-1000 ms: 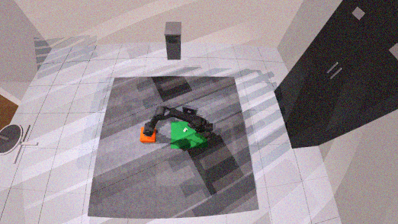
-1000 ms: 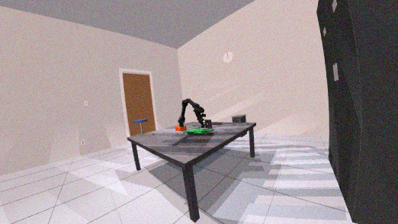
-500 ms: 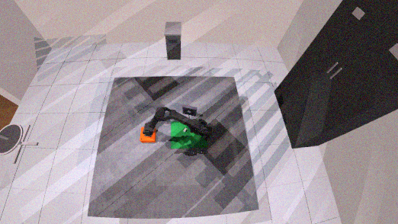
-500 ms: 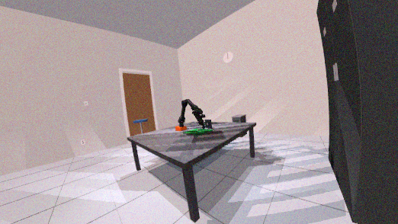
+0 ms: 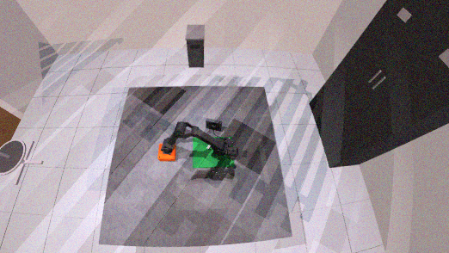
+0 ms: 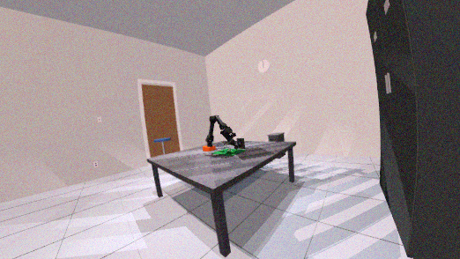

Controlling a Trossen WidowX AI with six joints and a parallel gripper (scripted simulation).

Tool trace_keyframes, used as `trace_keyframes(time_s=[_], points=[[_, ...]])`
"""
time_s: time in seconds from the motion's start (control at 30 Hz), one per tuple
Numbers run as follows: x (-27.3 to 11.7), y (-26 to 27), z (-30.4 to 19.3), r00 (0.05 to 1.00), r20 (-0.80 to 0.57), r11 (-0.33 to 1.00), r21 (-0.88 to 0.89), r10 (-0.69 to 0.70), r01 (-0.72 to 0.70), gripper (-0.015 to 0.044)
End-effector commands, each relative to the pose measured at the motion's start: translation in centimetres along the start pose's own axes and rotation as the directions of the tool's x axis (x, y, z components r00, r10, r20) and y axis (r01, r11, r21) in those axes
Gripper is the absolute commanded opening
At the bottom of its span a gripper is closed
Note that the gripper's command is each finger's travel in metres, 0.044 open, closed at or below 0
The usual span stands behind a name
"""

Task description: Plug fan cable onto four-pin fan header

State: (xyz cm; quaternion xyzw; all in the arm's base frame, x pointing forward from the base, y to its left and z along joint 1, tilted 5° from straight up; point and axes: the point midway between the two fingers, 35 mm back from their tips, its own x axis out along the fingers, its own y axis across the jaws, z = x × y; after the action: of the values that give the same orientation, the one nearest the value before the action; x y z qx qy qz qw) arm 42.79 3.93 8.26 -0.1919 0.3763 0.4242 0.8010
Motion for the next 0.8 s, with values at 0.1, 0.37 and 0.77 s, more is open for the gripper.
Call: trace_keyframes(time_s=[0.1,0.37,0.77], points=[[0.15,-0.2,-0.3,0.997,0.074,1.0,0.014,0.005,-0.006,0.0],[0.15,-0.37,-0.47,0.989,0.15,1.0,0.016,0.007,-0.01,0.0],[-0.07,-0.47,-0.8,0.965,0.26,1.0,0.012,0.013,-0.017,0.0]])
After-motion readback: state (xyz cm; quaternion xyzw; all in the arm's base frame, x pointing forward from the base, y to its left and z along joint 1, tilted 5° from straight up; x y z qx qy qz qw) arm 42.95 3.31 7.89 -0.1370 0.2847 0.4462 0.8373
